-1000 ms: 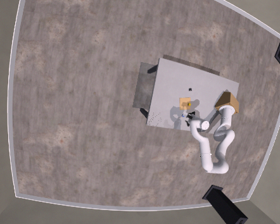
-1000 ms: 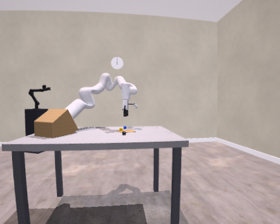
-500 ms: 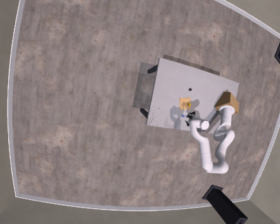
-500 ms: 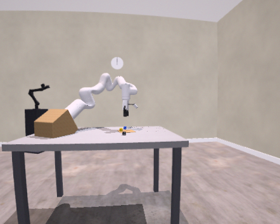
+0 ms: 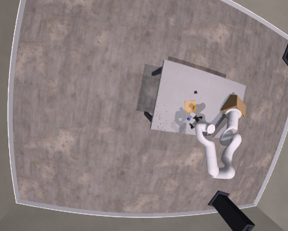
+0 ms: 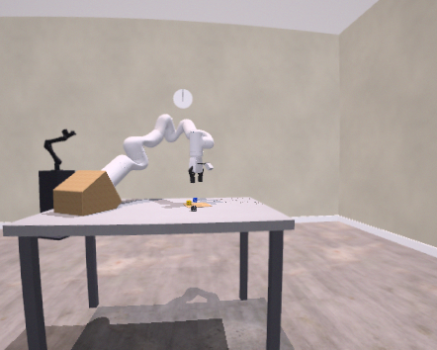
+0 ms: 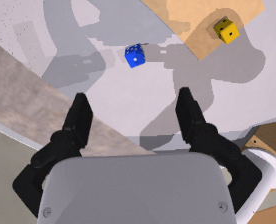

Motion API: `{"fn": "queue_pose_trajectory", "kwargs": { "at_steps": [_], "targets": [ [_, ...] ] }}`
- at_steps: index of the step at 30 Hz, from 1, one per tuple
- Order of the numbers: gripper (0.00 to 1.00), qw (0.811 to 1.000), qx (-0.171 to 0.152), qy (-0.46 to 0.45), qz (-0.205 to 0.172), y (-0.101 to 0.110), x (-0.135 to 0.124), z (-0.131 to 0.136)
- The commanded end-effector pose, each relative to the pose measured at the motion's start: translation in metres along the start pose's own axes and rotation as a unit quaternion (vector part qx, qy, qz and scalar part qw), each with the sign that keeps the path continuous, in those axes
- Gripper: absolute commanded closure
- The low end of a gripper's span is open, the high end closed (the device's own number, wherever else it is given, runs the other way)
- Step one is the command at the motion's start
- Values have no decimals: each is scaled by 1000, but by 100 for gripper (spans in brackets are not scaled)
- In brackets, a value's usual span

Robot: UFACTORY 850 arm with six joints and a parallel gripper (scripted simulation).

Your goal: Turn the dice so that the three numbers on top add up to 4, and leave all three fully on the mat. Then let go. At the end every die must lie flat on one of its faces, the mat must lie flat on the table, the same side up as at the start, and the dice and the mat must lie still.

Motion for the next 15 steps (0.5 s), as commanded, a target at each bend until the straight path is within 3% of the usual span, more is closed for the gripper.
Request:
{"fn": "queue_pose_trajectory", "kwargs": {
  "at_steps": [1, 7, 15],
  "targets": [
    [0, 996, -4, -86, -1, -2, 0, -1],
    [0, 991, -4, -131, -1, -3, 0, -1],
    [0, 964, -4, -266, -1, -6, -1, 0]
  ]
}}
Point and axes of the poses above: the point where the finger pads meet when closed, its own y axis back along the fingers, its own z axis across the jaws, x = y × z, the point moved 7 cm from there along y, back along the fingers, and after that the axes turned 10 degrees about y, right-handed, at the moved point
